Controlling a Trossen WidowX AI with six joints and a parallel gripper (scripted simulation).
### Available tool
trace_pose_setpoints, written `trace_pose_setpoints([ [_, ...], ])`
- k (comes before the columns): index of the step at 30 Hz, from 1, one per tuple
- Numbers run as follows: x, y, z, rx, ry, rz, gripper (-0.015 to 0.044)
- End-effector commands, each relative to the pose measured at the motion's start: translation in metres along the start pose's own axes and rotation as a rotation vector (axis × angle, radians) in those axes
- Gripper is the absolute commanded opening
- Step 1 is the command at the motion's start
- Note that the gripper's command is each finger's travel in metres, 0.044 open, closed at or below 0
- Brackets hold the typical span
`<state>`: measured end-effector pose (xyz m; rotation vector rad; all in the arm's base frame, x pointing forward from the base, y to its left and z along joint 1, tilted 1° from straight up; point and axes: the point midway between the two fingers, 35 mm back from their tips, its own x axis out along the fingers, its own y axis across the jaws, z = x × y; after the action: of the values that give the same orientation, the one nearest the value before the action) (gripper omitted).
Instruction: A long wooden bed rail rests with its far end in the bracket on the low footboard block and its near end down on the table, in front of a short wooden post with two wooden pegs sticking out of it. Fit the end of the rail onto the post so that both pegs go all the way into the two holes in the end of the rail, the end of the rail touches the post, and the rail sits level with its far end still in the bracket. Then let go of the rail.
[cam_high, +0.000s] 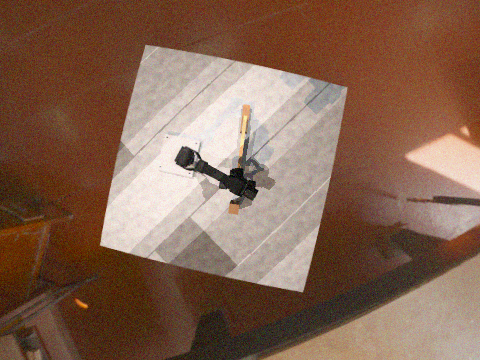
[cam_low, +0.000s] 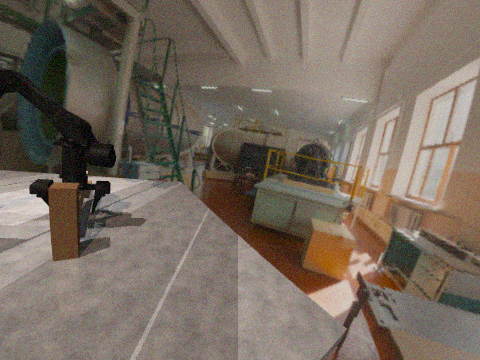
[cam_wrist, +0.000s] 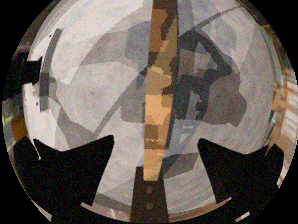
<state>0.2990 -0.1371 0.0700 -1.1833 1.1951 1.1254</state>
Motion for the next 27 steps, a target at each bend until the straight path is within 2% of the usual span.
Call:
trace_pose_setpoints([
  [1, 0.011, 0.002, 0.0, -0.001, -0.002, 0.014, 0.044],
  [19, 0.038, 0.004, 0.001, -0.001, -0.002, 0.014, 0.044],
  [27, 0.038, 0.004, 0.001, -0.001, -0.002, 0.014, 0.023],
])
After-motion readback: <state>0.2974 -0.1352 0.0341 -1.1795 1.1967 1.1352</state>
